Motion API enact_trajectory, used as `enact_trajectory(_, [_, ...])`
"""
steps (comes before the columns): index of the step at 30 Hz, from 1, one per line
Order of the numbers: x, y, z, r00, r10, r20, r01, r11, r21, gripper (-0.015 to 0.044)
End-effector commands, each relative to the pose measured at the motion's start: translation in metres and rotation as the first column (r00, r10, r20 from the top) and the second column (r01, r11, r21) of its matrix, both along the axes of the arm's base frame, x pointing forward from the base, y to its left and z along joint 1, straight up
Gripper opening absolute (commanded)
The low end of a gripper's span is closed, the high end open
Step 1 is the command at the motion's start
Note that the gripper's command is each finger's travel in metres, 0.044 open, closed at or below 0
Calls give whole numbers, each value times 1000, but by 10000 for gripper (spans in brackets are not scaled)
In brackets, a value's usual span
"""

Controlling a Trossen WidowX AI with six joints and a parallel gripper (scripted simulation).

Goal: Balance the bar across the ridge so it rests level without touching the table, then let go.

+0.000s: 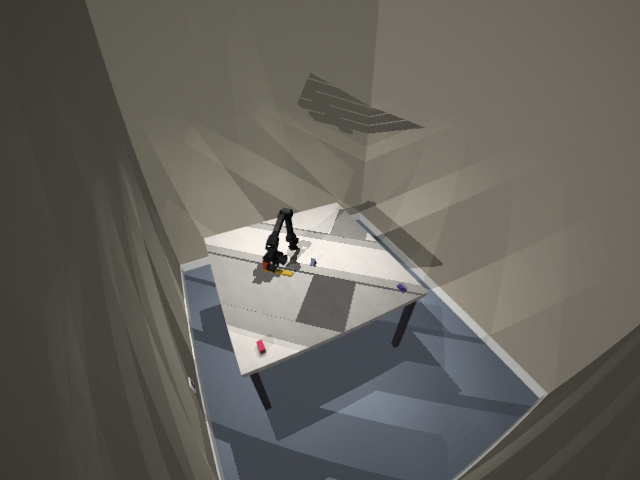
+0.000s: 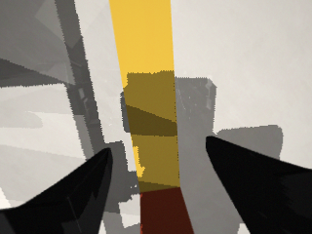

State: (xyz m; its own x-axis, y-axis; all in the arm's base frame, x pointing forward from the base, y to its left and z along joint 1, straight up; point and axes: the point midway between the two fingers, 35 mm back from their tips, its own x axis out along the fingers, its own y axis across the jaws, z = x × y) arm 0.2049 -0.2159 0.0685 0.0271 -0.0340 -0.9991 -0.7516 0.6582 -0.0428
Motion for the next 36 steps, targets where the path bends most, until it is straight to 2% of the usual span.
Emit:
enact_trajectory(1, [0, 1, -9, 1000, 5, -5, -5, 1000, 11, 315])
enact_trajectory(24, [0, 1, -20, 1000, 5, -5, -5, 1000, 11, 315])
enact_trajectory(30, [-1, 1, -19, 1000, 0, -8, 0, 1000, 8, 157])
enact_trajectory(36, [-1, 1, -19, 1000, 0, -8, 0, 1000, 8, 117])
